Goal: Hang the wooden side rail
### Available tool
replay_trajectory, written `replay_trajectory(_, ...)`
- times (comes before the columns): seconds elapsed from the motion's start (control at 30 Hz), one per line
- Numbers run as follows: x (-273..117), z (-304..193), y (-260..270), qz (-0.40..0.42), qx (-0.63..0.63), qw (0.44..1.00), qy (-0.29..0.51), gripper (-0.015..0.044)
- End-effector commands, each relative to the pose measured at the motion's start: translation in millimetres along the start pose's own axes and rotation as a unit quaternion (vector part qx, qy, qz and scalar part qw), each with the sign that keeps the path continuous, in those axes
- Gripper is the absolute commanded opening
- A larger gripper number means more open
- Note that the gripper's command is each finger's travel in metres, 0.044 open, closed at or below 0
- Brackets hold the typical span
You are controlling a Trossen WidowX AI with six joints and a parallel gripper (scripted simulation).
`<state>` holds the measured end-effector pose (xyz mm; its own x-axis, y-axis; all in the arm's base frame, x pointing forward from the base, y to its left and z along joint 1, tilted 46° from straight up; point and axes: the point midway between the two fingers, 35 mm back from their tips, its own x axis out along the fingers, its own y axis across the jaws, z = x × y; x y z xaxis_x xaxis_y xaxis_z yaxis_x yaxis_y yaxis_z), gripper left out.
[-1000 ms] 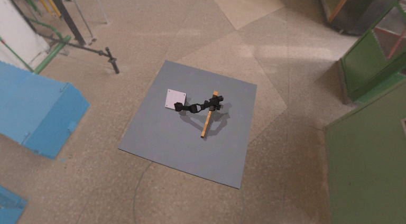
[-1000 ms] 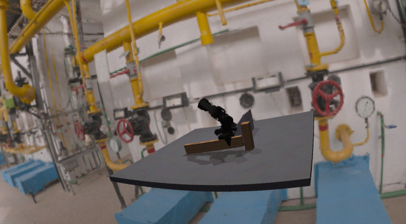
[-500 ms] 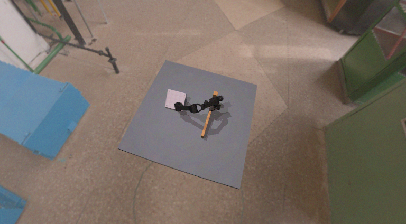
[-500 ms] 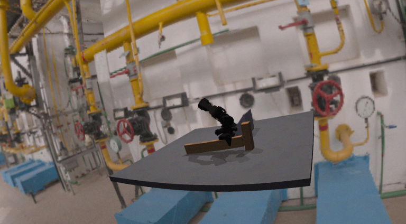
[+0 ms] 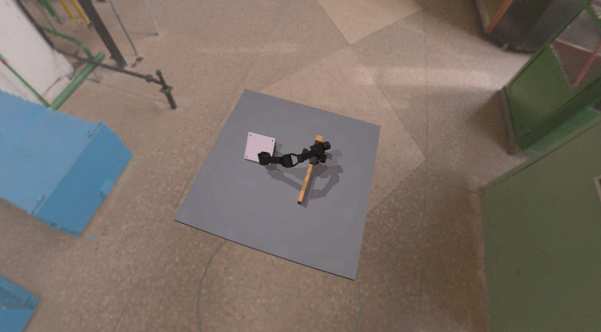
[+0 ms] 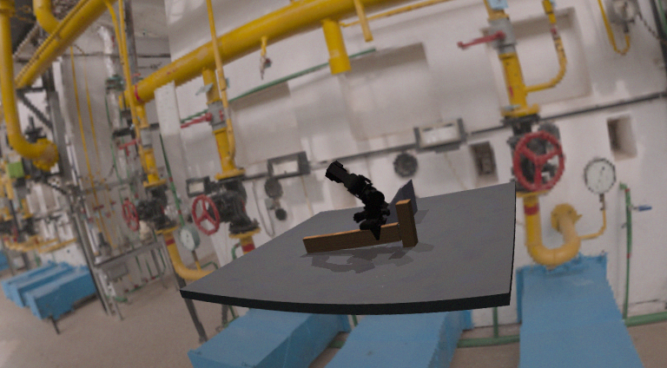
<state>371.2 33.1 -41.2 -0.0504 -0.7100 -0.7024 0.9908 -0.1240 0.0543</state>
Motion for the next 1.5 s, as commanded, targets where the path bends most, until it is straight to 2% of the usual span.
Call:
replay_trajectory(0.0,-6.4,-3.4,1.8,0.007,0.001,1.0,0.005,0.0)
replay_trajectory(1.47,-7.6,-7.6,1.7,0.007,0.001,1.0,0.005,0.0)
